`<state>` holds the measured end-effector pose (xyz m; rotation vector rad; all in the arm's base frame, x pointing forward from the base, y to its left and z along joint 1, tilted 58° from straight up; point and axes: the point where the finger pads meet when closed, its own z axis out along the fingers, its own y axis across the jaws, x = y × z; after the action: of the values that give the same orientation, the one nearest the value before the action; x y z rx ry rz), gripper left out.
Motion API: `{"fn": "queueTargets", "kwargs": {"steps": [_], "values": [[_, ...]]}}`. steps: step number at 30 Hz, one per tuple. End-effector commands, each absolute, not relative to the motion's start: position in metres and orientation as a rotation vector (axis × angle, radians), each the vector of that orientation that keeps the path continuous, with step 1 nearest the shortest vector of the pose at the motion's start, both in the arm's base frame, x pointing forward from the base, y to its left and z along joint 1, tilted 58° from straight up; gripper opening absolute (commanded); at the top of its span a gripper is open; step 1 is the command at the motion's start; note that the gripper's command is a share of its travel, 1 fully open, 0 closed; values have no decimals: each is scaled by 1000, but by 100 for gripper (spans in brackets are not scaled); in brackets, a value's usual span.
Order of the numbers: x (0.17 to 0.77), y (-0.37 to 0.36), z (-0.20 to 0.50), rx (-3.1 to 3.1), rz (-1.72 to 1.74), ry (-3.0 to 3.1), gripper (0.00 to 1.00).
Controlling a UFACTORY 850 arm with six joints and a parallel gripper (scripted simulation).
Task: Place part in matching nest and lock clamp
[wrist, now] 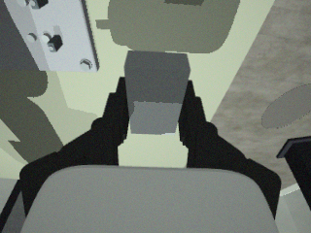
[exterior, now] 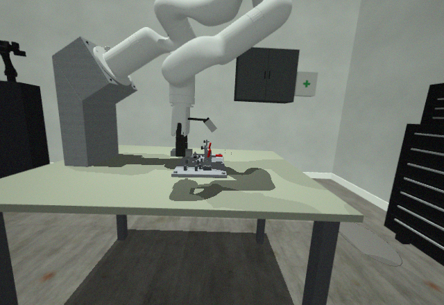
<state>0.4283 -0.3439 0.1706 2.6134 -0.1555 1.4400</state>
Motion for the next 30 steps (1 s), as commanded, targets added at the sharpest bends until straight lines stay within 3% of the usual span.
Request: {"fn": "queueTargets", "kwargs": {"steps": [1,30], "values": [[428,-344,170,2614,1438,-156,0],[444,-347,166,2614,1438,-156,0]]}}
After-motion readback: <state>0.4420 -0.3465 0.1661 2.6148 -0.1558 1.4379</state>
